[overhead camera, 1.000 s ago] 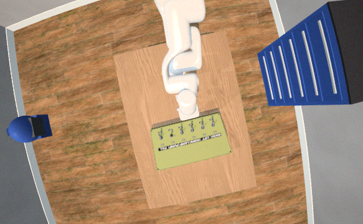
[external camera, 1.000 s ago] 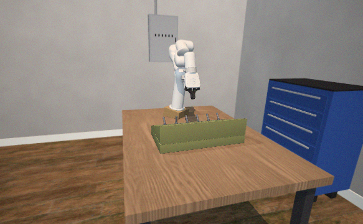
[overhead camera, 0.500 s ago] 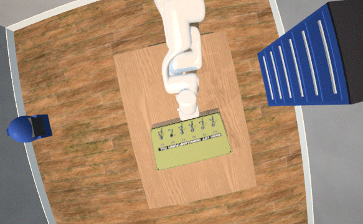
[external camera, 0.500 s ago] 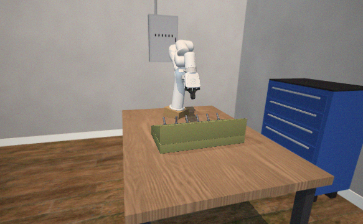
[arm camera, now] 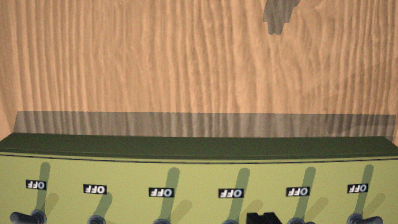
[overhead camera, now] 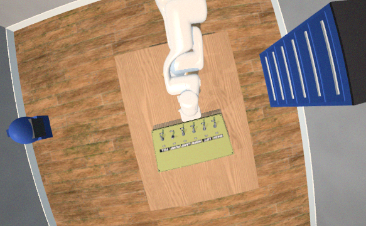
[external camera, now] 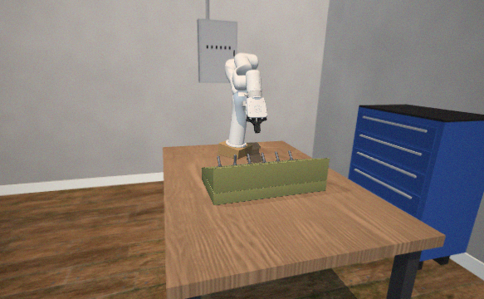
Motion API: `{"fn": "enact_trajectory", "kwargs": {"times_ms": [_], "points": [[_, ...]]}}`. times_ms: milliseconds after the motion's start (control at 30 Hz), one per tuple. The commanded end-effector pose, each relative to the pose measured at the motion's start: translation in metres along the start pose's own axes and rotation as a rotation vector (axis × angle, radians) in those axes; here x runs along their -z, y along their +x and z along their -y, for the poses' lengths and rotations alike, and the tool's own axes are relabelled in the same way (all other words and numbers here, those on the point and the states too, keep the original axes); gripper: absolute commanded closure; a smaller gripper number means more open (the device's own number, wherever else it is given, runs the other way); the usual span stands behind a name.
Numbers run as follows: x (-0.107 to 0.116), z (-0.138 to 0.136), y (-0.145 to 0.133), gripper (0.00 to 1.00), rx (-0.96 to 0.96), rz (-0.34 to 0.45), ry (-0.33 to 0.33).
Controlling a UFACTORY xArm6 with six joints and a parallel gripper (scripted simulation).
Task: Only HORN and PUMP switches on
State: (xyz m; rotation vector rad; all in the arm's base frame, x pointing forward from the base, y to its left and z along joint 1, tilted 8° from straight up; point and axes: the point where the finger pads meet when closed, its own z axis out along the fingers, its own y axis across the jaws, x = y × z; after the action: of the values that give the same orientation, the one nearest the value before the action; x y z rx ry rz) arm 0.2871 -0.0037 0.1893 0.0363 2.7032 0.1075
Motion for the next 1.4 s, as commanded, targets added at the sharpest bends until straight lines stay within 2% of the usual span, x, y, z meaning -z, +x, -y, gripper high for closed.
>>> {"fn": "enact_trajectory", "kwargs": {"times_ms": [0,400,467,967,1367], "points": [[-0.004,0.0,-0.002,1.0,0.0,0.004,0.0],[-0.039,0.0,-0.002,1.0,0.0,0.004,0.0],[-0.039,0.0,-0.002,1.0,0.0,0.004,0.0],[-0.092,0.0,-0.002,1.0,0.0,0.004,0.0],[-0.11,-0.001,-0.002,1.0,0.0,0.004,0.0]]}}
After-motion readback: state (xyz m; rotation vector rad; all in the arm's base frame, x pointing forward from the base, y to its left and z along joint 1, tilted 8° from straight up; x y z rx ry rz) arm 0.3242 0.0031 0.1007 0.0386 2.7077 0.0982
